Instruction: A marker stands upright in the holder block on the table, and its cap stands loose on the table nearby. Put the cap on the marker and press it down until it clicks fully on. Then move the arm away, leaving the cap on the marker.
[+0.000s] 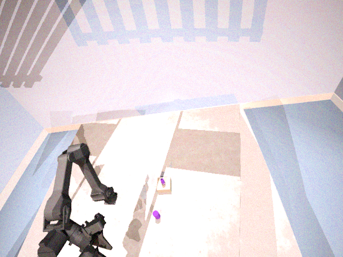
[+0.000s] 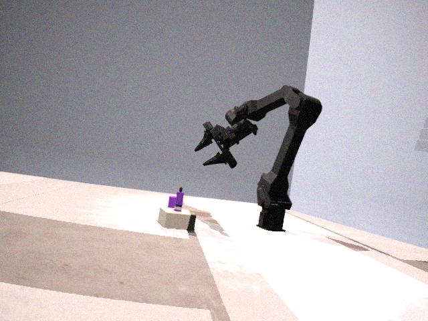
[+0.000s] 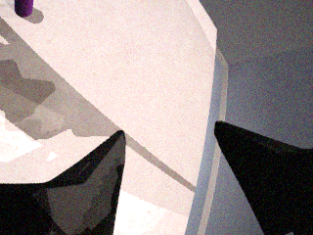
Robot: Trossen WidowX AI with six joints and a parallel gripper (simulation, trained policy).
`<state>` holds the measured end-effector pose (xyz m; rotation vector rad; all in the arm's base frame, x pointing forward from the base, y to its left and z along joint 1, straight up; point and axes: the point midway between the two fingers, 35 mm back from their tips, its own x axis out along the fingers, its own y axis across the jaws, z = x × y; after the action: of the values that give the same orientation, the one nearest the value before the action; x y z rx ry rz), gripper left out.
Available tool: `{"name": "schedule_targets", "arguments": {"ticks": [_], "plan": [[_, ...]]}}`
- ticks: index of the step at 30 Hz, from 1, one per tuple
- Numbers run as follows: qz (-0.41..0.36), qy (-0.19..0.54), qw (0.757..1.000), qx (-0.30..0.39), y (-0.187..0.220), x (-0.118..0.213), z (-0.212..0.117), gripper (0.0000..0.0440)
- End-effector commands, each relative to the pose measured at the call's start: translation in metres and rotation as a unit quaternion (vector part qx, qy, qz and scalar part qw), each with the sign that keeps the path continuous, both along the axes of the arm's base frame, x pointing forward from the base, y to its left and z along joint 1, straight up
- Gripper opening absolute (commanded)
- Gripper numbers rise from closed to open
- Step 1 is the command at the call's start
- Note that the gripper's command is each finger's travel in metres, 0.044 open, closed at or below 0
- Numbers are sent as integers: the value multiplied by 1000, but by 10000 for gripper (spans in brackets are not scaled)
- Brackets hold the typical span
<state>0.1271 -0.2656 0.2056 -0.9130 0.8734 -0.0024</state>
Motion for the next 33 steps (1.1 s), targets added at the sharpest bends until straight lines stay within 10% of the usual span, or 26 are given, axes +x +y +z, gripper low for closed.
{"name": "schedule_targets", "arguments": {"ticks": [1, 33], "plan": [[9, 15, 1000, 13, 0, 4, -5, 316], [68, 122, 985, 101, 4, 38, -35, 314]]}}
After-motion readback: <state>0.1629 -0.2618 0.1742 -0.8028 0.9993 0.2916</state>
